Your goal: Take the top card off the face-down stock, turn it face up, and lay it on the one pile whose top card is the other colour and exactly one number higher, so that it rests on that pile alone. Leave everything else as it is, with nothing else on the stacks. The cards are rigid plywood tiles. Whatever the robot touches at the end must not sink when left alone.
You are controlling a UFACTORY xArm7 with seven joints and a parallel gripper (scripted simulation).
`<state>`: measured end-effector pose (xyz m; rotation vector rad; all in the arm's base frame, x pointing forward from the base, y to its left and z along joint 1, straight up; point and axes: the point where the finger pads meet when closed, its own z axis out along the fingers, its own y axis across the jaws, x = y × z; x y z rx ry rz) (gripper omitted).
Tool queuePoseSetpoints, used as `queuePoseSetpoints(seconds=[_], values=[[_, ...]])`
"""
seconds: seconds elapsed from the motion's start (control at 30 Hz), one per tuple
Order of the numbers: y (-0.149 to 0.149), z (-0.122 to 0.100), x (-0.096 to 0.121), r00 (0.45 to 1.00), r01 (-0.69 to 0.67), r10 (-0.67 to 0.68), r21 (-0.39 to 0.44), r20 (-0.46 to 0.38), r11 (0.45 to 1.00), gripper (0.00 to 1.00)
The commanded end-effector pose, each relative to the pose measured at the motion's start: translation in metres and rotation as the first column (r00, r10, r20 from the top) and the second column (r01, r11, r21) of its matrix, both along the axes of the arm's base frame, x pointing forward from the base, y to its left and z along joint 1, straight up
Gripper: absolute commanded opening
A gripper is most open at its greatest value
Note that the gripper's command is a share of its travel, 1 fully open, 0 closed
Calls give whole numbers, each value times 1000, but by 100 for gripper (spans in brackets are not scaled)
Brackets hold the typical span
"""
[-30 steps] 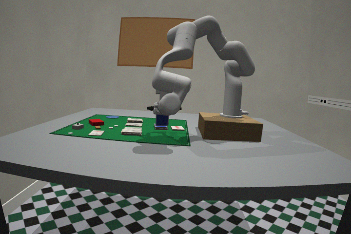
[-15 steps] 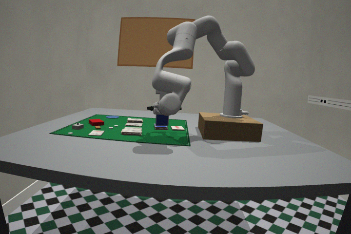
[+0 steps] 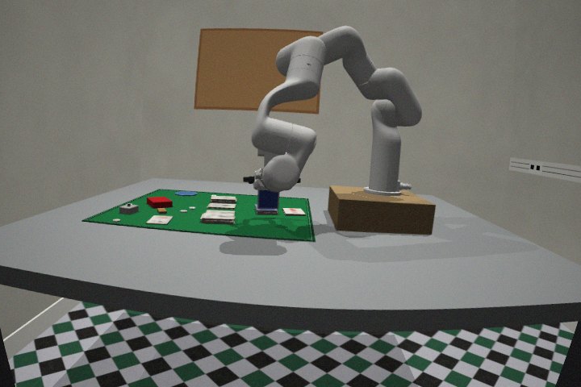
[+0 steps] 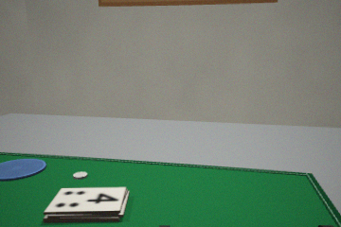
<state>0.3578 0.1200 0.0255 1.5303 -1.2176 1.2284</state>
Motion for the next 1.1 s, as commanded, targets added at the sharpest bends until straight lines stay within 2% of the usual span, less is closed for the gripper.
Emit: queuePoseSetpoints(seconds=[0.0,0.67,1.07], values=[[0,-1,1,1000,0,0,2,3,1000,74],[-2,-21,2,1000,0,0,2,3,1000,74],[-3,-24,3,1000,0,0,2,3,1000,74]])
